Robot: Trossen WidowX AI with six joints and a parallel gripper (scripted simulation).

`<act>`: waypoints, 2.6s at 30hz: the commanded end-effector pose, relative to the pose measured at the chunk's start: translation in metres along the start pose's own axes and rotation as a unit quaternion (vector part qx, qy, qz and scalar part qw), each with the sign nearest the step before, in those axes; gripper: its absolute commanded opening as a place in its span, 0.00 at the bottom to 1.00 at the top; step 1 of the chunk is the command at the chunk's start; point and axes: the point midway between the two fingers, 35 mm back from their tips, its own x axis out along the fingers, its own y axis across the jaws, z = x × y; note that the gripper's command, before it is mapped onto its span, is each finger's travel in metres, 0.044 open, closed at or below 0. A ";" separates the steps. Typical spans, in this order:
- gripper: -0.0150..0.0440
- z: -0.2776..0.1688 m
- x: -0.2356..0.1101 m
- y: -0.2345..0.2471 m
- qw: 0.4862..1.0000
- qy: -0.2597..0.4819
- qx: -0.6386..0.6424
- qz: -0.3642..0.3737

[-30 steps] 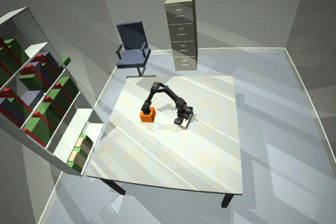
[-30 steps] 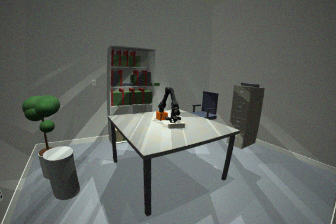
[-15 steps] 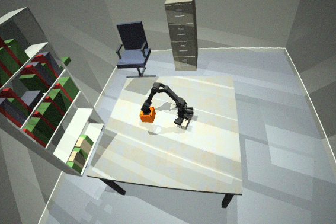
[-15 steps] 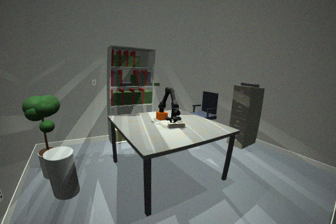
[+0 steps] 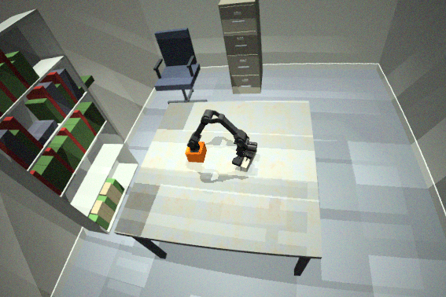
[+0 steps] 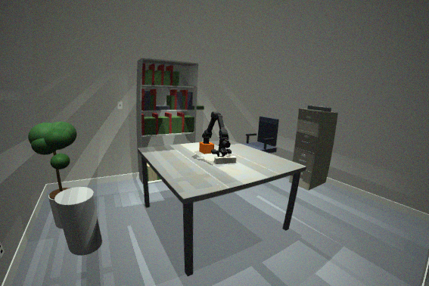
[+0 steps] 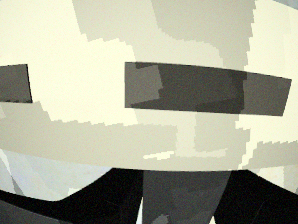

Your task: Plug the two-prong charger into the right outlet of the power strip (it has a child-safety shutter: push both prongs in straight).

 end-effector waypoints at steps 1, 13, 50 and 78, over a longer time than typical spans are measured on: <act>0.25 0.013 -0.003 0.001 1.000 -0.021 0.000 0.001; 0.25 0.000 0.000 0.000 1.000 0.000 0.000 0.000; 1.00 -0.003 0.001 0.000 1.000 -0.005 0.000 0.000; 1.00 -0.010 0.002 0.000 1.000 -0.016 0.000 0.001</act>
